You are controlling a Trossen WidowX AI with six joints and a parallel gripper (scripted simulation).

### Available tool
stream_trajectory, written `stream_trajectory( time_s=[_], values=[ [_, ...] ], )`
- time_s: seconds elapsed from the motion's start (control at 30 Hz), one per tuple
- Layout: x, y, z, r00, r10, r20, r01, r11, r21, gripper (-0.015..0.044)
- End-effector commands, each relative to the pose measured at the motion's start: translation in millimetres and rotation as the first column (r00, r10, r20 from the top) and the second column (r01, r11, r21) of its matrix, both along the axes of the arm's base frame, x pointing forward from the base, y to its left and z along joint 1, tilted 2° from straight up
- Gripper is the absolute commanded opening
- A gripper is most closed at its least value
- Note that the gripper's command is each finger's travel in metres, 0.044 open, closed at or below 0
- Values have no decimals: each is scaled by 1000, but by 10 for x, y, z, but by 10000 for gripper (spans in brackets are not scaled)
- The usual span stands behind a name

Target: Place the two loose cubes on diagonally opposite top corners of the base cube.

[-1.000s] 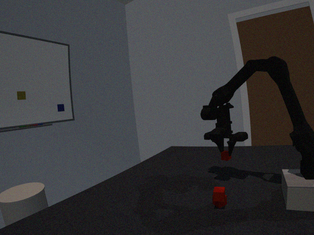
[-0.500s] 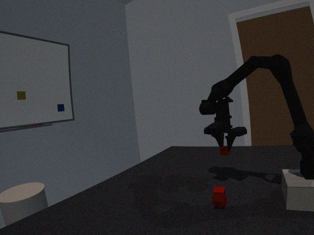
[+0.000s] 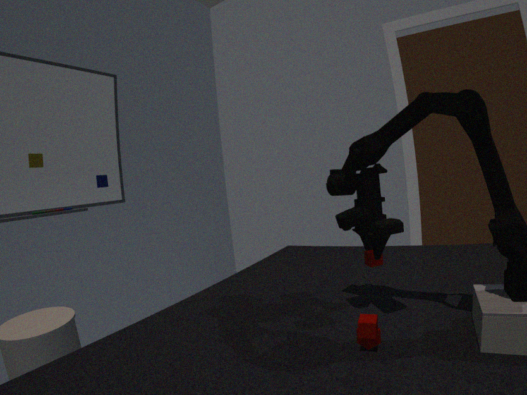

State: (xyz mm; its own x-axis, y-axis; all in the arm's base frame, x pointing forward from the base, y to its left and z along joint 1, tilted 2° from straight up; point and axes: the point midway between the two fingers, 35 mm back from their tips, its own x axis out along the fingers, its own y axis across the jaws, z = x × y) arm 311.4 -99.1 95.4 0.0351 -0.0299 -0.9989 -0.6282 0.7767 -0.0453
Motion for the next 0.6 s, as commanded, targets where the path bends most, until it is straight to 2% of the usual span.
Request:
stream_trajectory(
  time_s=[0.0,0.27,0.57],
  values=[
    [15,80,3,994,-107,8,107,994,0,105],
    [35,261,-14,946,-324,13,324,946,12,105],
    [46,463,-34,835,-549,15,549,835,26,105]
  ],
)
